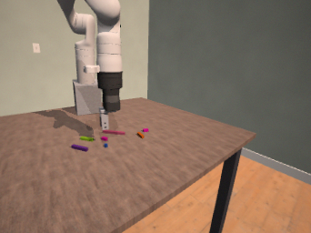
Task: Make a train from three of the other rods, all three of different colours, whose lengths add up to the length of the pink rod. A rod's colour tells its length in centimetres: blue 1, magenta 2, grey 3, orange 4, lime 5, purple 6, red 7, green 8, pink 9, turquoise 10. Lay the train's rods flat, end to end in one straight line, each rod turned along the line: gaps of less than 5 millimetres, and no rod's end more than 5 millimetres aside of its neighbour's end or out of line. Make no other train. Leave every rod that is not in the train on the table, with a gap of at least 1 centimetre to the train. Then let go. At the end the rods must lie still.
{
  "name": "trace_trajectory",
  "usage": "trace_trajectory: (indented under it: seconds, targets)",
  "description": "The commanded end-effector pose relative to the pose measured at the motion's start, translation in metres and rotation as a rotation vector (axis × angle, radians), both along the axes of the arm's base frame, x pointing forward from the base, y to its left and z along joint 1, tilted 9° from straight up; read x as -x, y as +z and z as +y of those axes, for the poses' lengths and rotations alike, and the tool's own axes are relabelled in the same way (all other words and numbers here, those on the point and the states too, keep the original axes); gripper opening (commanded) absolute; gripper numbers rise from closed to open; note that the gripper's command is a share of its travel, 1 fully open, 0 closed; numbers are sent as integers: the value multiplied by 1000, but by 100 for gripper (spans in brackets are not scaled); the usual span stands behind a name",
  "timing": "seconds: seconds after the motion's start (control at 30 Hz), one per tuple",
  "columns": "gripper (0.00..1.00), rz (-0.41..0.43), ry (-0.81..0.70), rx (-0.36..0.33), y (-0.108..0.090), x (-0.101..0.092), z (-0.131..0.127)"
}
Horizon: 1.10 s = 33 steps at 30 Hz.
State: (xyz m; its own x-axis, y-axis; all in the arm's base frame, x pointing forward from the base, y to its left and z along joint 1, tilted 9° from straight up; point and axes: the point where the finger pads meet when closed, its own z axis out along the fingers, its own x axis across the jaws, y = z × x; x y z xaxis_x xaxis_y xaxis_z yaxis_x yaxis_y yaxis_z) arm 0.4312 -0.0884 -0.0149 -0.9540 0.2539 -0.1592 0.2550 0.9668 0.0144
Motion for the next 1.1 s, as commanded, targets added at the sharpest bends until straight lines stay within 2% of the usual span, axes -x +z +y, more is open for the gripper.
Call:
trace_trajectory:
  seconds: [0.0, 0.43, 1.07]
  targets:
    - [54, -1, 0, 1, 0, 0, 0]
    - [54, -1, 0, 1, -6, -2, 0]
    - [54, -1, 0, 1, -30, -6, -1]
